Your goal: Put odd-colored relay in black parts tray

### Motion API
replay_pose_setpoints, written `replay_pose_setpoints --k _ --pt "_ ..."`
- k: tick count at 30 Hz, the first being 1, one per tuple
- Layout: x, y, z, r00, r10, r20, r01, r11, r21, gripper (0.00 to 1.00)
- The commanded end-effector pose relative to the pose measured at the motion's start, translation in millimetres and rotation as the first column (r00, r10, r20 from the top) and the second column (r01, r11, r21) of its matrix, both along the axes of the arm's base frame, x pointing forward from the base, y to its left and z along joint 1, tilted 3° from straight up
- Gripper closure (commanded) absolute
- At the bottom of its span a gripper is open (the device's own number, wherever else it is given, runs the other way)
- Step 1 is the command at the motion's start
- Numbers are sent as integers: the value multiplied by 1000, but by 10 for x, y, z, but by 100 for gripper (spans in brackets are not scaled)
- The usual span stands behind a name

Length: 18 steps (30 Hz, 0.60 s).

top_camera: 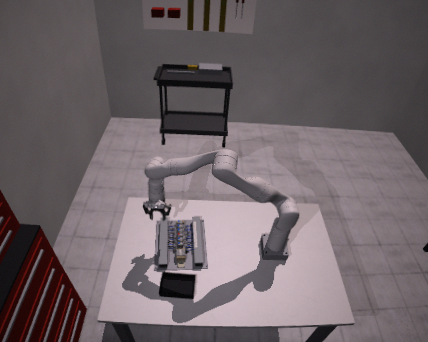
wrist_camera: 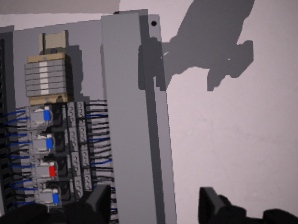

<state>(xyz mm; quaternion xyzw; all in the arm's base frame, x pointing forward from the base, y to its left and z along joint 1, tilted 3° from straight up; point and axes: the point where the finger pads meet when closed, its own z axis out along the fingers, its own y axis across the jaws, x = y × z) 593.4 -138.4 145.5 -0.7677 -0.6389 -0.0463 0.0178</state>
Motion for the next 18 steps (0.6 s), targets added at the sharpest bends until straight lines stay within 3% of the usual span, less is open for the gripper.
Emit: replay_pose_setpoints --k 1,18 --pt "-82 -58 -55 1000 9 2 -9 1000 -3 39" --pt "-482 -254 -322 999 48 -9 -49 999 -16 39"
